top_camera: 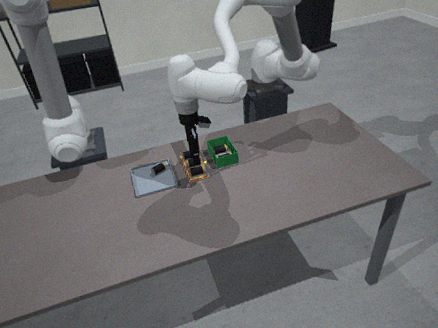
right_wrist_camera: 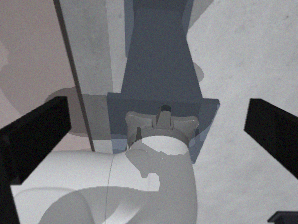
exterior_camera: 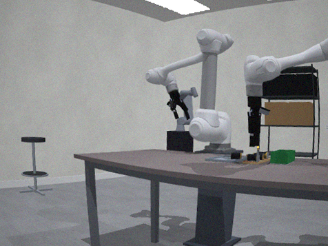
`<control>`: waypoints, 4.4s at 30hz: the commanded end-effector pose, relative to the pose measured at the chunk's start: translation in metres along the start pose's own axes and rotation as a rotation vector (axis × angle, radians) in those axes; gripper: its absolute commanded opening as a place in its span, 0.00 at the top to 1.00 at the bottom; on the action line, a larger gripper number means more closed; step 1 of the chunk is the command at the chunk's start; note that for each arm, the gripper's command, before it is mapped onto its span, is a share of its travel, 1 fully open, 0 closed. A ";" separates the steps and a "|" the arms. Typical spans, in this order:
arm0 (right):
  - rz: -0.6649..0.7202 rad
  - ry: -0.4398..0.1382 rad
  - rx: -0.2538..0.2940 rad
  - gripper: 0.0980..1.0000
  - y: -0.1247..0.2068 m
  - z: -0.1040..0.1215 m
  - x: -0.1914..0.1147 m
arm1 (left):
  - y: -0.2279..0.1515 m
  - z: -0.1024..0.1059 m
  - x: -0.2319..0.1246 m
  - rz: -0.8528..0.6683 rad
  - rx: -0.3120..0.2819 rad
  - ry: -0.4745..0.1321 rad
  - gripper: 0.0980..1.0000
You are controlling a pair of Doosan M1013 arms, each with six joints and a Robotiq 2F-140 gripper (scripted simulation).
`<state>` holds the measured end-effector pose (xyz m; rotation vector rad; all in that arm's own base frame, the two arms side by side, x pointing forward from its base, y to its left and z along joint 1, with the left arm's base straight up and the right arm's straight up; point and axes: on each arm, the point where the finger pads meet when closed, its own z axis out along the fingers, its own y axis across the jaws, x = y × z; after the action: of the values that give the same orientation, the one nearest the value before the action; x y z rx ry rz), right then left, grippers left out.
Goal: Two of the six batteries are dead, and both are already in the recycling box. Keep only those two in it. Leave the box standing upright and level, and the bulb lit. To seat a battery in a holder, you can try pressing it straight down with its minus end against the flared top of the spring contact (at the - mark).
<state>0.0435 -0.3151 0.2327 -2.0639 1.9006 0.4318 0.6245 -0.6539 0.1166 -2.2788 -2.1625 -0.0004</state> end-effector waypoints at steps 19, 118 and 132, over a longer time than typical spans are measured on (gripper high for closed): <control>-0.001 -0.007 0.004 0.00 -0.001 0.002 -0.004 | 0.002 -0.003 0.002 0.002 -0.001 -0.002 0.70; -0.001 -0.007 0.004 0.00 -0.001 0.002 -0.004 | 0.002 -0.045 0.002 0.002 -0.001 -0.002 0.70; -0.001 -0.007 0.004 0.00 -0.001 0.002 -0.004 | 0.002 -0.045 0.002 0.002 -0.001 -0.002 0.70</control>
<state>0.0436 -0.3151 0.2327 -2.0639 1.9006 0.4318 0.6244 -0.6538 0.1593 -2.2785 -2.1624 -0.0004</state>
